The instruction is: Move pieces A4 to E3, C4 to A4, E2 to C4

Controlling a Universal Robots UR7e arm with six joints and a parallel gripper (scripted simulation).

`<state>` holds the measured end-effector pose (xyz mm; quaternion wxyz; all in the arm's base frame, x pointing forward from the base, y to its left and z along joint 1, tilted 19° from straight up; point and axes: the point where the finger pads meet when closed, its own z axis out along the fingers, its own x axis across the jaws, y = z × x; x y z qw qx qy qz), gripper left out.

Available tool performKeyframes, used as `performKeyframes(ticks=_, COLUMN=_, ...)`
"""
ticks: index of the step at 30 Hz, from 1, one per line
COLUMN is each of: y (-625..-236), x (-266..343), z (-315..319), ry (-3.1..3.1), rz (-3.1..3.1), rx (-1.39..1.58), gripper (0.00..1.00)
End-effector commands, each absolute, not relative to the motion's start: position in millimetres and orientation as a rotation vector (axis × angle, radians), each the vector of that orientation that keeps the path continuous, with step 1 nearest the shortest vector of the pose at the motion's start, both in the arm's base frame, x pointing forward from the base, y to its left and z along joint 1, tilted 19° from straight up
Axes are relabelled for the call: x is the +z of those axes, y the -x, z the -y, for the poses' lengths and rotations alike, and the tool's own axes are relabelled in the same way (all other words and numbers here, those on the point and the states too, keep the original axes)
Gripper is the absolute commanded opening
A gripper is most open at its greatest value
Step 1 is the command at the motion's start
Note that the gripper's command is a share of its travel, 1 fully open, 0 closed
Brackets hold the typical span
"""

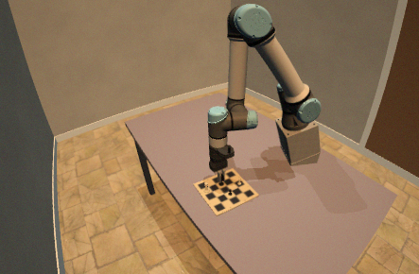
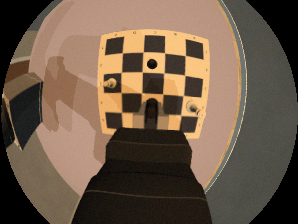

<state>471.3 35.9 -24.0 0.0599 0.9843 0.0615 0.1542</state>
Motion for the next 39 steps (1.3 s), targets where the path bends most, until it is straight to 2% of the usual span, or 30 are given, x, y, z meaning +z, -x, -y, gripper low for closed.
performKeyframes(ticks=1, y=-472.4, x=-23.3, z=-35.1, ry=-2.979, rz=-0.185, rx=0.471, gripper=0.00)
performKeyframes(ticks=39, y=-473.9, x=-27.0, z=-34.6, ry=-2.978, rz=-0.185, rx=0.471, gripper=0.00)
